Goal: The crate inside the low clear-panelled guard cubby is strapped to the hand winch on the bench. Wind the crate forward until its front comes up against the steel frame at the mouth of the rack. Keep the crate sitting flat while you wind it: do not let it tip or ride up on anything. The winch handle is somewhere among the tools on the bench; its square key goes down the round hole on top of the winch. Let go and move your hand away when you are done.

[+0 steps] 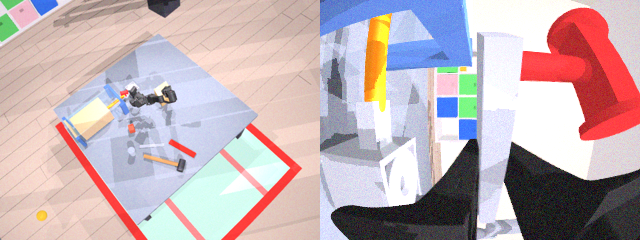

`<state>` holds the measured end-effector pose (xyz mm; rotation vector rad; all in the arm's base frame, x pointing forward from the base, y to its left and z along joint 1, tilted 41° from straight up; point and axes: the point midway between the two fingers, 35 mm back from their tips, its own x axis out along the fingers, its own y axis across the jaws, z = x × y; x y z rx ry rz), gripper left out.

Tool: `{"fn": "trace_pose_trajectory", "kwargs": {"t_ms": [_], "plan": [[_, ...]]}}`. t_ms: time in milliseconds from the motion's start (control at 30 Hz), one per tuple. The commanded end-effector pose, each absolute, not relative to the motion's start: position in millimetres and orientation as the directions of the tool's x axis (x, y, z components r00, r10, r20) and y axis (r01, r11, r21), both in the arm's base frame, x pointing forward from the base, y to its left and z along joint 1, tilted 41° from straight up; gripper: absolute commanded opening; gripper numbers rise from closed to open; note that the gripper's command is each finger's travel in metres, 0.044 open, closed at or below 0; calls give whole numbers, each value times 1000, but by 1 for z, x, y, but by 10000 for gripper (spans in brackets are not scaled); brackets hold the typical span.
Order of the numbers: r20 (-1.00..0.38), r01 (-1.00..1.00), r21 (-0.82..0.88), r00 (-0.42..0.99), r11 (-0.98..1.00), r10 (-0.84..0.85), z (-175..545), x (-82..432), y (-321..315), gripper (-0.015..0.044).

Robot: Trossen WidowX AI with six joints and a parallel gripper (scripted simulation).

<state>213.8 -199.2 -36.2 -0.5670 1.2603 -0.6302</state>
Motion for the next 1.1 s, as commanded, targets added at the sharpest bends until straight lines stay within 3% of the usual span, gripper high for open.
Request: {"fn": "trace_pose_trajectory", "kwargs": {"t_ms": [0,1067], "plan": [[-676,123,-706,177,697,-715,-45,209,-210,0],[-614,155,-756,169,636,-771,-82,189,-236,0]]}}
